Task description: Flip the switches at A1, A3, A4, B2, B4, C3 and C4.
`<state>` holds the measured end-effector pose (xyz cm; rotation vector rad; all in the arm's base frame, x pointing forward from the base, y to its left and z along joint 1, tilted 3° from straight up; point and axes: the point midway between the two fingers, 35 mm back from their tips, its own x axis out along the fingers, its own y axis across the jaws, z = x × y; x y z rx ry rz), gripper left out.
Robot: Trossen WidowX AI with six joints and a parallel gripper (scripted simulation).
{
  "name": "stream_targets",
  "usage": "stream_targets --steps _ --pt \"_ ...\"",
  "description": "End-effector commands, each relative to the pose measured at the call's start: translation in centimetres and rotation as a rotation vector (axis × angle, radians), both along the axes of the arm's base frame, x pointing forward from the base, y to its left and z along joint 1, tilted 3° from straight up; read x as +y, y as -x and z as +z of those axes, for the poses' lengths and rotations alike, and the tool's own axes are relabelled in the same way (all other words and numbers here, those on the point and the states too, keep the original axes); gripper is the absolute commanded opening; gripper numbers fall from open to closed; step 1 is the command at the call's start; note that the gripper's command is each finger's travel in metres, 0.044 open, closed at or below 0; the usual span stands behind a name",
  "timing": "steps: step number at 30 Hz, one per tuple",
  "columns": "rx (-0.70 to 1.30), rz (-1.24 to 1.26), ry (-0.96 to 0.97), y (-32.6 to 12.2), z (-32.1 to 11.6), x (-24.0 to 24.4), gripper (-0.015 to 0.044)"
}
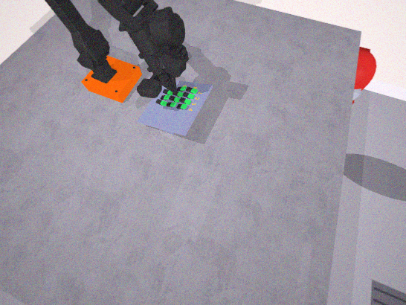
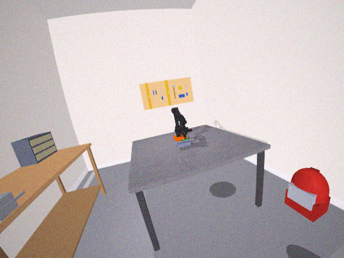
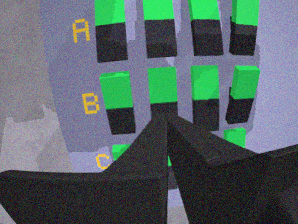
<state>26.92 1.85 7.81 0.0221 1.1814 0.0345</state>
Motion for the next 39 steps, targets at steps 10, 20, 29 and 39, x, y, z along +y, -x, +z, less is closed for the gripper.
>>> stream_targets --steps 10,20,29,39 --pt "-0.001 -0.004 0.002 -0.1 -0.3 0.0 0.0" --pt "0.022 -0.002 0.002 1.6 4.8 -0.2 0.0" --pt "0.027 -0.003 0.003 1.9 5.9 -0.8 0.0" --pt "0.027 -0.003 0.008 0.2 6.1 -4.8 0.0"
